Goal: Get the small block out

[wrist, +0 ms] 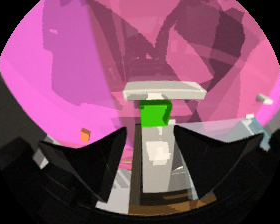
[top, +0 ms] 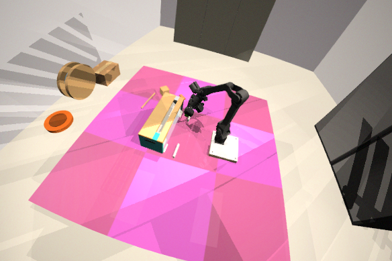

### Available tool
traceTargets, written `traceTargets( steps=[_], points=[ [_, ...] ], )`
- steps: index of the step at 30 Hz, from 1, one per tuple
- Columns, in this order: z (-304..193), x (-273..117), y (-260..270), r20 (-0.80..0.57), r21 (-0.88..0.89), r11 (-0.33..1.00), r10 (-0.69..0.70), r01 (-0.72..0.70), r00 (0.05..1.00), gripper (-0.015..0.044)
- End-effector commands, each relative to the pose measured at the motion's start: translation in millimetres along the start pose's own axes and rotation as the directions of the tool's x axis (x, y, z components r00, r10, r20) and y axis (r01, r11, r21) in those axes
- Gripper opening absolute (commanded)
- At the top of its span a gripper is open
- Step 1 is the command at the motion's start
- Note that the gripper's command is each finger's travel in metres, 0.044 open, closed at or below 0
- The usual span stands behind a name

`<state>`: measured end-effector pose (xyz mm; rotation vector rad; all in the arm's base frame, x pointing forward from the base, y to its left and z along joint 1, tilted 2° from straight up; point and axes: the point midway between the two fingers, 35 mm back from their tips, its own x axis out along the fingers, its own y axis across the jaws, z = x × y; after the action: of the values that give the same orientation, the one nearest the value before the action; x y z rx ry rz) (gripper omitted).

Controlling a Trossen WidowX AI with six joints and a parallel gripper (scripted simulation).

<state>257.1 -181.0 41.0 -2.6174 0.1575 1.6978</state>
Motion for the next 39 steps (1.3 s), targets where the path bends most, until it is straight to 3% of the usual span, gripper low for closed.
traceTargets(
  steps=[1, 14, 21, 24, 27, 34, 39],
  points=[
    [6, 8, -3, 0.007, -0.001, 1.0, -0.01, 0.01, 1.0, 0.0285],
    [14, 24, -4, 0.008, 0.0, 1.0, -0.01, 0.01, 1.0, 0.0285],
    [14, 24, -4, 0.008, 0.0, 1.0, -0.01, 0.01, 1.0, 0.0101],
    [14, 24, -4, 0.008, 0.0, 1.0, -0.01, 0.01, 1.0, 0.0081],
    [9, 15, -3, 0.007, 0.0, 1.0, -0.009, 0.009, 1.0, 0.0003],
    [-12, -30, -2, 0.004, 0.001, 1.0, -0.007, 0.007, 1.0, 0.0],
    [-14, -34, -2, 0.004, 0.001, 1.0, -0.007, 0.007, 1.0, 0.0]
  ],
)
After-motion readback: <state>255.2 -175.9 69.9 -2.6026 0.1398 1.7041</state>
